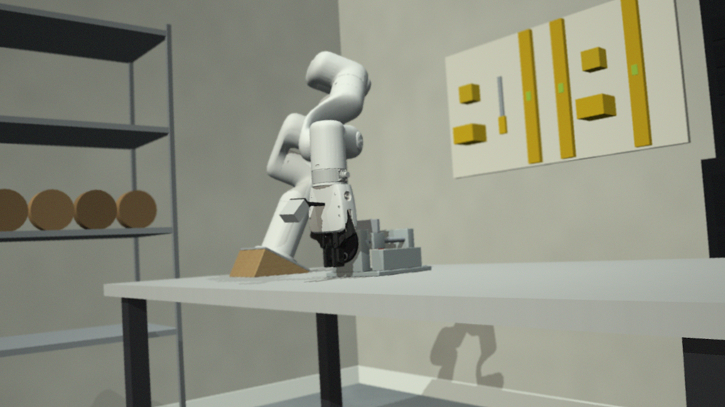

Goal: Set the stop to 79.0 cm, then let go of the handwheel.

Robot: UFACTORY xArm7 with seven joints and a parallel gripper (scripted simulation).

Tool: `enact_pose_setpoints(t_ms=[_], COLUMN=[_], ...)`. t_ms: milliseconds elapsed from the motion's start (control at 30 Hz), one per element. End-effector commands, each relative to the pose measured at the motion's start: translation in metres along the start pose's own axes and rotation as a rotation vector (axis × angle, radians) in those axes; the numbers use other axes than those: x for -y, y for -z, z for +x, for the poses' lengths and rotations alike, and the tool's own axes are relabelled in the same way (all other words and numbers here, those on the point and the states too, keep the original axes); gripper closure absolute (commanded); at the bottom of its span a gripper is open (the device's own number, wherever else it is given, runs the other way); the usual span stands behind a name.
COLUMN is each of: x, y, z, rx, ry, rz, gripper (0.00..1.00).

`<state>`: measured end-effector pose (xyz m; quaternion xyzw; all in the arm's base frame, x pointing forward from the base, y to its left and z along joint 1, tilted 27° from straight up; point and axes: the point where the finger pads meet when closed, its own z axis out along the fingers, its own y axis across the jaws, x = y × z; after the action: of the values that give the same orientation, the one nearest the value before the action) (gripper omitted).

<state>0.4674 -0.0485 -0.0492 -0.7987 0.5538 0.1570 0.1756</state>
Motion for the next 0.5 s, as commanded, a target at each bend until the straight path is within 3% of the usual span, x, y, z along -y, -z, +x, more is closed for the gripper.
enact_pose_setpoints(t_ms=[0,467], x=[0.0047,0.0126], y=[0.0038,0.01], z=[0.0014,0.0014], rx=[-0.004,-0.004], ry=[0.001,0.001], rz=[0.005,0.005], gripper=[0.94,0.94])
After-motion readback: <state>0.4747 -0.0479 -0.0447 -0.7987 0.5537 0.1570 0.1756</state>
